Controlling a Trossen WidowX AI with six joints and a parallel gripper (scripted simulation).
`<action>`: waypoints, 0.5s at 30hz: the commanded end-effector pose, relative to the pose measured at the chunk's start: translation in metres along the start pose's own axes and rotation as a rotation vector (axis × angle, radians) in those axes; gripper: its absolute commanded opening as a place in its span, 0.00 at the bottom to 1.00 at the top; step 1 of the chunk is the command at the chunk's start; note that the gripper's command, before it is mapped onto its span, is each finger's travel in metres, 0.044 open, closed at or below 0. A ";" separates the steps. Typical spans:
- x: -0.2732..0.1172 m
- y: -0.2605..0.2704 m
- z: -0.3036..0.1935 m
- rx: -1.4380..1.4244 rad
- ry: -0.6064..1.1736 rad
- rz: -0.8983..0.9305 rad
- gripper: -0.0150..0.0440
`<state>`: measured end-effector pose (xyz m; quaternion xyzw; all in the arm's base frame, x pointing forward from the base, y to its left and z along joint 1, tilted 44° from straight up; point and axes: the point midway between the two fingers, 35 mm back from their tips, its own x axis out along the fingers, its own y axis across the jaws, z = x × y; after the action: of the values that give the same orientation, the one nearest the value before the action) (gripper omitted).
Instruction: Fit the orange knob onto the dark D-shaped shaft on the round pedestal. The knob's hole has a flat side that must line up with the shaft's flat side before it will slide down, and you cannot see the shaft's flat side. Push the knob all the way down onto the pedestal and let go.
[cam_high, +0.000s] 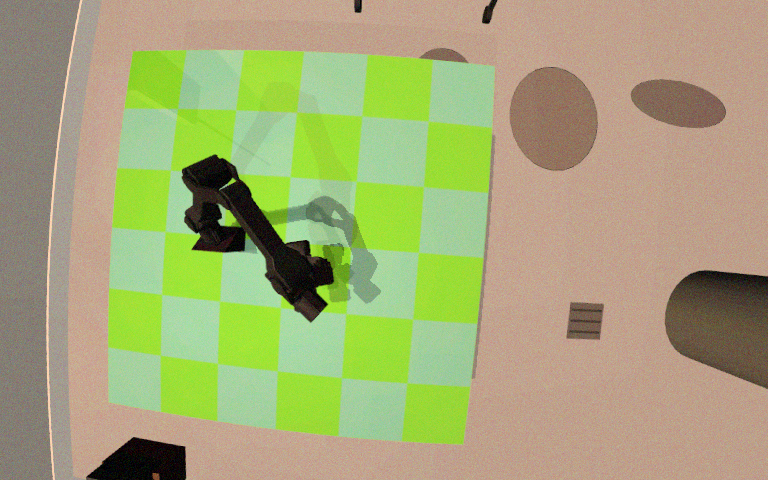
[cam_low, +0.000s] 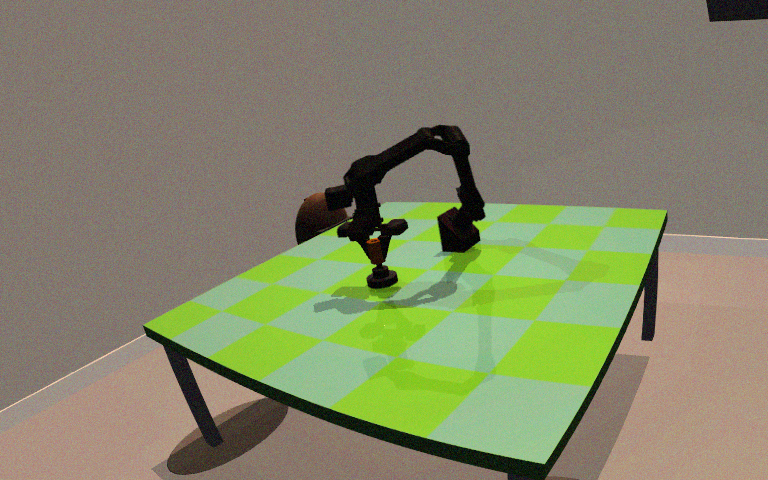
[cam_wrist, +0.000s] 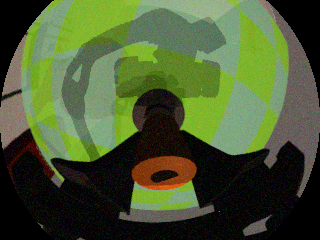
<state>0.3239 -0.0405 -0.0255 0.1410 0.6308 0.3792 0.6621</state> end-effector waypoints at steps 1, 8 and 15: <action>-0.002 0.001 0.001 0.405 -0.004 0.002 0.25; -0.002 0.002 0.000 0.510 -0.004 0.002 0.25; -0.002 0.001 0.001 0.510 -0.004 0.002 0.25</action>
<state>0.3232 -0.0402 -0.0250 0.3006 0.7054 0.2123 0.6058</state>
